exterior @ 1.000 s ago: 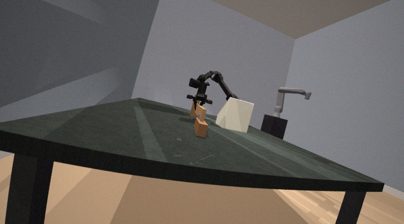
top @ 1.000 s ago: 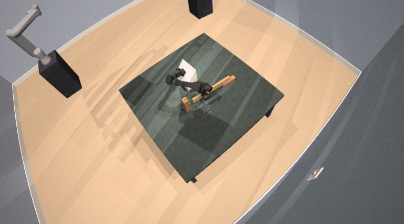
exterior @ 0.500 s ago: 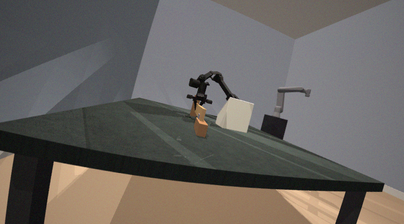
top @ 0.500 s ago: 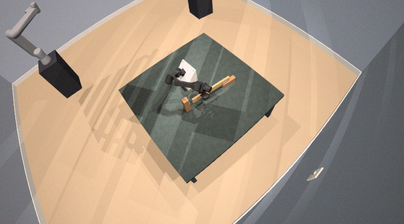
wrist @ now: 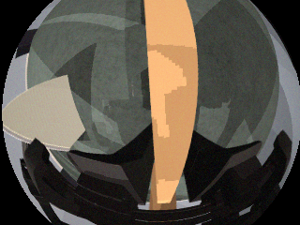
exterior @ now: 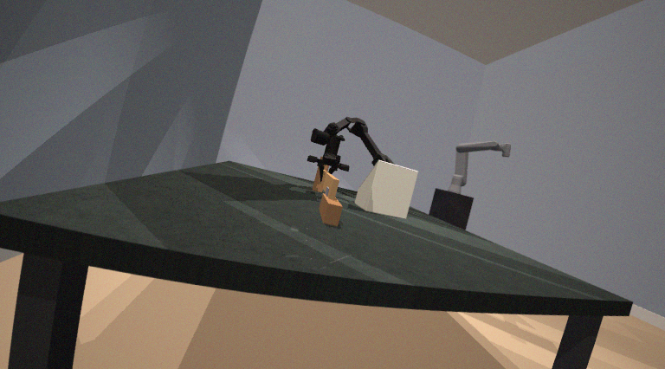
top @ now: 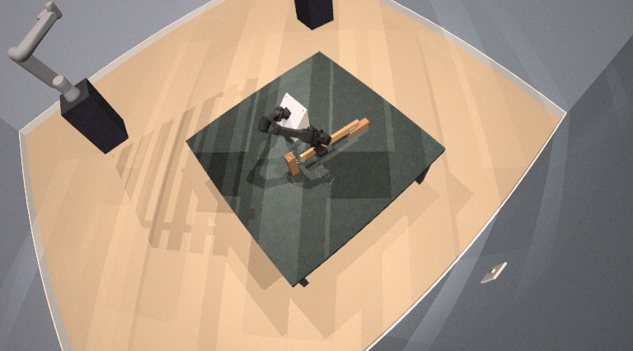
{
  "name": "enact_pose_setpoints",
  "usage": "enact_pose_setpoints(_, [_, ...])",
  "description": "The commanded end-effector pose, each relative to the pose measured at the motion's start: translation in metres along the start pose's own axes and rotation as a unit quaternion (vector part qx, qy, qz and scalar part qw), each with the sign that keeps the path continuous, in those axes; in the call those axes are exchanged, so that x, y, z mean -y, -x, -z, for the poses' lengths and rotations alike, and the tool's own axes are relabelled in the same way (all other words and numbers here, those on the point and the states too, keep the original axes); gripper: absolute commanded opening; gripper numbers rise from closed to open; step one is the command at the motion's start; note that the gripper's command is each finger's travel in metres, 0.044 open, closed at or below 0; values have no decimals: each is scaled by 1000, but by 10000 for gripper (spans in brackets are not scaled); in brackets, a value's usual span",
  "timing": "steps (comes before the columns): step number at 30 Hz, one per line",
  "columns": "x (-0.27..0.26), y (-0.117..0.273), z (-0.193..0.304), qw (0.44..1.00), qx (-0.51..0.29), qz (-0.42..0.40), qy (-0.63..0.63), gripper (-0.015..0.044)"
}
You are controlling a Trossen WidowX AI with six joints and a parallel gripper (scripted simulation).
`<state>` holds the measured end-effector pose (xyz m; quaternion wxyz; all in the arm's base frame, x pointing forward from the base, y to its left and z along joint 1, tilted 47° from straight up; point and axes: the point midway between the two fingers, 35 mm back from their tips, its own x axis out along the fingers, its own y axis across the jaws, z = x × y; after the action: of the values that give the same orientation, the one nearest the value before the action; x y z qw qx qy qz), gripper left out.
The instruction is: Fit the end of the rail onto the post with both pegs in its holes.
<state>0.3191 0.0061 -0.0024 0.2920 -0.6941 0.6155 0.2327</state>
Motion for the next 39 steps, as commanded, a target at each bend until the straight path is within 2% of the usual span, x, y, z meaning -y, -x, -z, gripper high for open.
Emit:
enact_pose_setpoints(1, [0, 0, 1, 1000, 0, 0, 2, 0])
enact_pose_setpoints(39, [0, 0, 13, 1000, 0, 0, 2, 0])
